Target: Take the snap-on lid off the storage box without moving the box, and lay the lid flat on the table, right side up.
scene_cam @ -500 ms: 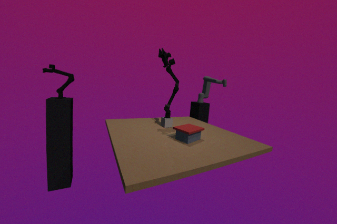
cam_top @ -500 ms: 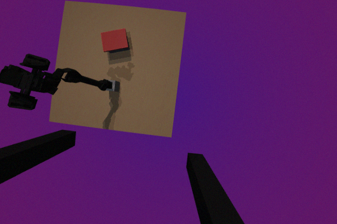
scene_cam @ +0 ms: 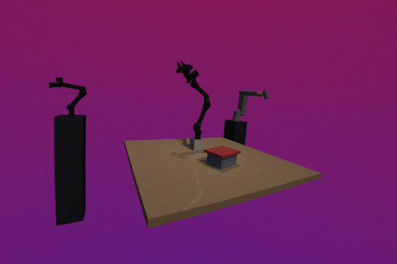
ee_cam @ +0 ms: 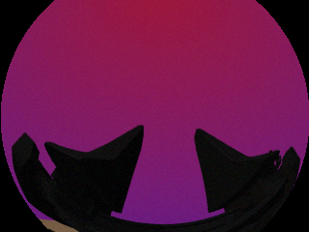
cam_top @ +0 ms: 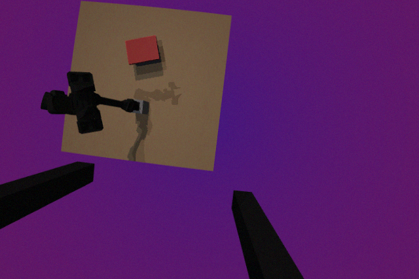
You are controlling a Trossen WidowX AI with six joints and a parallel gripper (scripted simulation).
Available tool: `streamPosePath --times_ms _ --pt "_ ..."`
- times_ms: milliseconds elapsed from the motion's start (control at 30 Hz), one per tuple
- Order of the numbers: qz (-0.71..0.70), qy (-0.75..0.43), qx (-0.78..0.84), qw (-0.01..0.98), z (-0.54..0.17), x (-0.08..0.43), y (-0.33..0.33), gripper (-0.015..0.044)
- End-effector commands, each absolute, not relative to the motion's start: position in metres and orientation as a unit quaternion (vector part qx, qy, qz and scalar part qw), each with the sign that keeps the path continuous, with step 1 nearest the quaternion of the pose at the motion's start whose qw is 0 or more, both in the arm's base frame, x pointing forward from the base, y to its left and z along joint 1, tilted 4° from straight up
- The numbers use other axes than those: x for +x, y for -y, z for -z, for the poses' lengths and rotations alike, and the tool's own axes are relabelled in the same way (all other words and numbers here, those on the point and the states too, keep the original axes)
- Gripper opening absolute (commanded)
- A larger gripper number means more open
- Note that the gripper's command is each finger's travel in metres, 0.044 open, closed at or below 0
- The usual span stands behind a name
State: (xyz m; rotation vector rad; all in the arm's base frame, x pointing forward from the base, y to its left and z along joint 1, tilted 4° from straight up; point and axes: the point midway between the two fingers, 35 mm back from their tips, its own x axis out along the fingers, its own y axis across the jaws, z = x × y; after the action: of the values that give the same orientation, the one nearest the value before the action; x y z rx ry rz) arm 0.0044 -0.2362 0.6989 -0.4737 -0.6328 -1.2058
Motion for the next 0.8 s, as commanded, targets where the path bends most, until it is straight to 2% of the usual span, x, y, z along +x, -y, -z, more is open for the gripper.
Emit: streamPosePath --times_ms 0,233,433,767 --pt "0.531 0.294 -0.17 0.777 -0.683 0.02 0.249 0.0235" --pt "0.488 0.279 -0.061 0.825 -0.635 0.054 0.285 0.0235" --pt "0.425 0.242 0.074 0.869 -0.569 0.11 0.311 0.0235" --pt "0.328 0.165 0.262 0.893 -0.468 0.194 0.309 0.0235"
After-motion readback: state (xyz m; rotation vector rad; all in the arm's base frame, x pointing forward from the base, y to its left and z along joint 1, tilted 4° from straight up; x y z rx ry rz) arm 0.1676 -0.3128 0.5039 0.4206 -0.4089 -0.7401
